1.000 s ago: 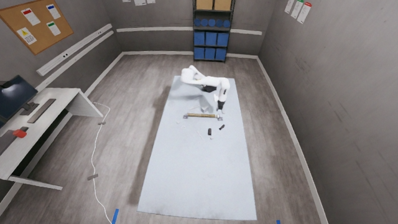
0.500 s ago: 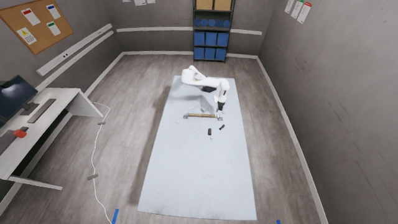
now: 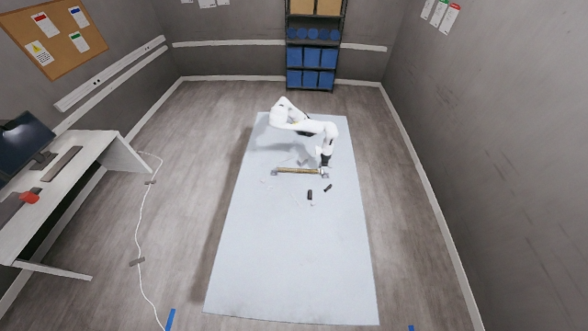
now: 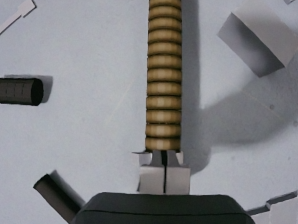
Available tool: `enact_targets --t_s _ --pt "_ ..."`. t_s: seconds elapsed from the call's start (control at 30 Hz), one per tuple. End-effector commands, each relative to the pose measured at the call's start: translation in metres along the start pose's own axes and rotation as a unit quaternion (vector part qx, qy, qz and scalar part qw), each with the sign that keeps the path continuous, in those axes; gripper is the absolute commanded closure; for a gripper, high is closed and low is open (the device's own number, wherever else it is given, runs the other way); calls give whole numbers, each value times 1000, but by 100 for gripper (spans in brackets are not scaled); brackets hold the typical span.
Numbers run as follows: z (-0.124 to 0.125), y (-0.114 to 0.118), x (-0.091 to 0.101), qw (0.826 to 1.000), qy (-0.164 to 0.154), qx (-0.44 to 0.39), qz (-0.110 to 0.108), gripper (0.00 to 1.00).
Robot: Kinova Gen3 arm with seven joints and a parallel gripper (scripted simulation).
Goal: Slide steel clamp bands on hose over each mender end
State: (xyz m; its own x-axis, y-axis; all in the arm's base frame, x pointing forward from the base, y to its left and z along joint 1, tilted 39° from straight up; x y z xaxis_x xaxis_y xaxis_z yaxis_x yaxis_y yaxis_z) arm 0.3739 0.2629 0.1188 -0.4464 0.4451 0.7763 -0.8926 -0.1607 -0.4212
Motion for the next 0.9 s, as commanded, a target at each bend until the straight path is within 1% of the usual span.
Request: enact_targets --t_s 0.0,0.13,0.17,0.87 --pt "-1 0 0 1000 -1 0 0 100" --pt "-1 0 0 1000 -1 0 0 100" --pt "-1 0 0 1000 -1 0 0 0" --pt "-1 0 0 1000 -1 0 0 0"
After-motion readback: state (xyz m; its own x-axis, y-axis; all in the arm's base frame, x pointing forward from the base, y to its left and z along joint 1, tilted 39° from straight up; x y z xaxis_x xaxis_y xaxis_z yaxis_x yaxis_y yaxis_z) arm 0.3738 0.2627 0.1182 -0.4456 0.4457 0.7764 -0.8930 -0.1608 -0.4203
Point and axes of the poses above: the point where the finger pads meet when closed, its own x axis back along the fingers, its own y axis across the jaws, z = x × y, the point moved 8 cm from there along x, back along the fingers, and after that the axes turned 8 degrees about -x, right-handed, at the moved point
